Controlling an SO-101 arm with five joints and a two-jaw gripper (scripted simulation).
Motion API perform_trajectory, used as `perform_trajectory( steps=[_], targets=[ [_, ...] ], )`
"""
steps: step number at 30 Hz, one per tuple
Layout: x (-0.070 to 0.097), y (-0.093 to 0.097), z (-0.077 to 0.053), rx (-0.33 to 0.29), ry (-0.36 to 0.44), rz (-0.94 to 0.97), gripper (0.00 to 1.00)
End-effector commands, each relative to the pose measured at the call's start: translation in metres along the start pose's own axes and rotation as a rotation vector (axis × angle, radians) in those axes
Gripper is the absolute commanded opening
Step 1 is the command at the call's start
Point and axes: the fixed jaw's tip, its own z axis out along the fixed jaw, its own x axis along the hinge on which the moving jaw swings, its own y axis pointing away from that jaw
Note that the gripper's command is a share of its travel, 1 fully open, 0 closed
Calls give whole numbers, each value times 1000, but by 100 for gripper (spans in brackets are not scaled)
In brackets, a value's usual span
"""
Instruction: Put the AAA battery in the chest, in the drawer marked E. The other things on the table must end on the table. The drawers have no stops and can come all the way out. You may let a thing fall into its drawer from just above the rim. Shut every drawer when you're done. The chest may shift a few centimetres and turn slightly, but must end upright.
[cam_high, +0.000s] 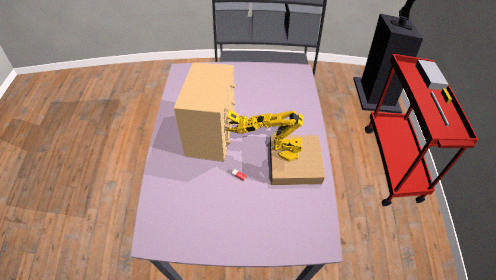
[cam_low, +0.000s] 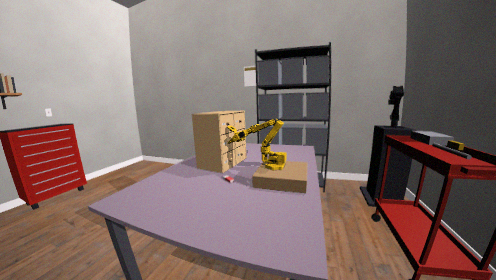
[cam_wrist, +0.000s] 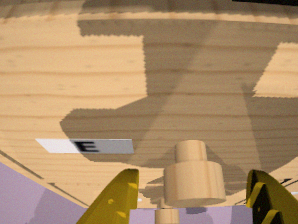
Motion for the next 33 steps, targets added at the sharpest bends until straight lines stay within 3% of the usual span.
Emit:
perform_trajectory(
  steps=[1,16,33],
  targets=[
    [-2,3,1,-12,-8,-4,21],
    [-2,3,1,-12,-8,-4,21],
    [-2,3,1,-12,-8,-4,11]
  ],
)
